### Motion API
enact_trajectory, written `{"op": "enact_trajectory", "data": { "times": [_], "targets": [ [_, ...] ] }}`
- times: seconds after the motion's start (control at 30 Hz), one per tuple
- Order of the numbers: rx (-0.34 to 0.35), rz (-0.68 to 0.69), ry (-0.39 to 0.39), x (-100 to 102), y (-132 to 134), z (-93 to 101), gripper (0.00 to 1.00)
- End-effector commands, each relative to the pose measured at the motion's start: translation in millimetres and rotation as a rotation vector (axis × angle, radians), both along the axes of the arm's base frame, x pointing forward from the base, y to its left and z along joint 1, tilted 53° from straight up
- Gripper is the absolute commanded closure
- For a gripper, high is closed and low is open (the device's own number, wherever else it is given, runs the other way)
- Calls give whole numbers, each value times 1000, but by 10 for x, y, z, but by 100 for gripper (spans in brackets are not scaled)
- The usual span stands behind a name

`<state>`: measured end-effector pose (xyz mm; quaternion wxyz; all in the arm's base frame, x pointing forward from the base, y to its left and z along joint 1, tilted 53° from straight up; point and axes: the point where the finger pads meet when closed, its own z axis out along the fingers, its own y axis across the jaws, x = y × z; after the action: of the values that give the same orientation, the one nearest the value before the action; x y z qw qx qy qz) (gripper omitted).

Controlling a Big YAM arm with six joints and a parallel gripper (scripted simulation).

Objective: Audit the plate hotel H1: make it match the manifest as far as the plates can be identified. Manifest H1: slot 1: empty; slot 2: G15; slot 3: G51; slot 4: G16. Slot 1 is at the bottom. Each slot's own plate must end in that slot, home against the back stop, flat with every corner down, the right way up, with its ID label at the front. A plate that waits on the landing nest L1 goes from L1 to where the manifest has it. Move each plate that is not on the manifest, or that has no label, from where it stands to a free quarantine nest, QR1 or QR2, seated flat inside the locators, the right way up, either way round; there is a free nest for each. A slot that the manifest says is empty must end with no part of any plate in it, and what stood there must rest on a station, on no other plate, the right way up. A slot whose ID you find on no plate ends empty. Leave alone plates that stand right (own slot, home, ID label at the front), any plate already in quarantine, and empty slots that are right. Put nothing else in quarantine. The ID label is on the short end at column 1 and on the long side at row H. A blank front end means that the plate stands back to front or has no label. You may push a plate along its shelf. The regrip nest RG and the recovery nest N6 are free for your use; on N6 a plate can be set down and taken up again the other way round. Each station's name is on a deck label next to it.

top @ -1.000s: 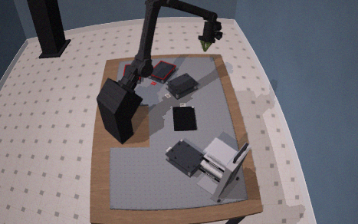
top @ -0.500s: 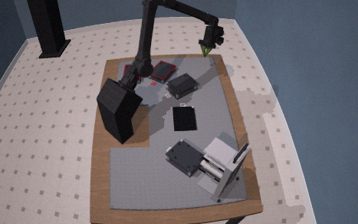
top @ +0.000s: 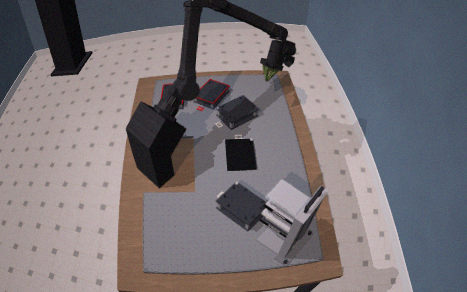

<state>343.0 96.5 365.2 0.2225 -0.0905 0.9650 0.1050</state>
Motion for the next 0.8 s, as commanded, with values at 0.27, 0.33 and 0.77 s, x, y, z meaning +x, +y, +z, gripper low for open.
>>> {"op": "enact_trajectory", "data": {
  "times": [0.27, 0.33, 0.77],
  "targets": [
    [23, 5, 13, 55, -226, -213, 100],
    [26, 5, -25, -25, -277, -139, 100],
    [85, -8, 0, -49, -557, -480, 100]
  ]
}}
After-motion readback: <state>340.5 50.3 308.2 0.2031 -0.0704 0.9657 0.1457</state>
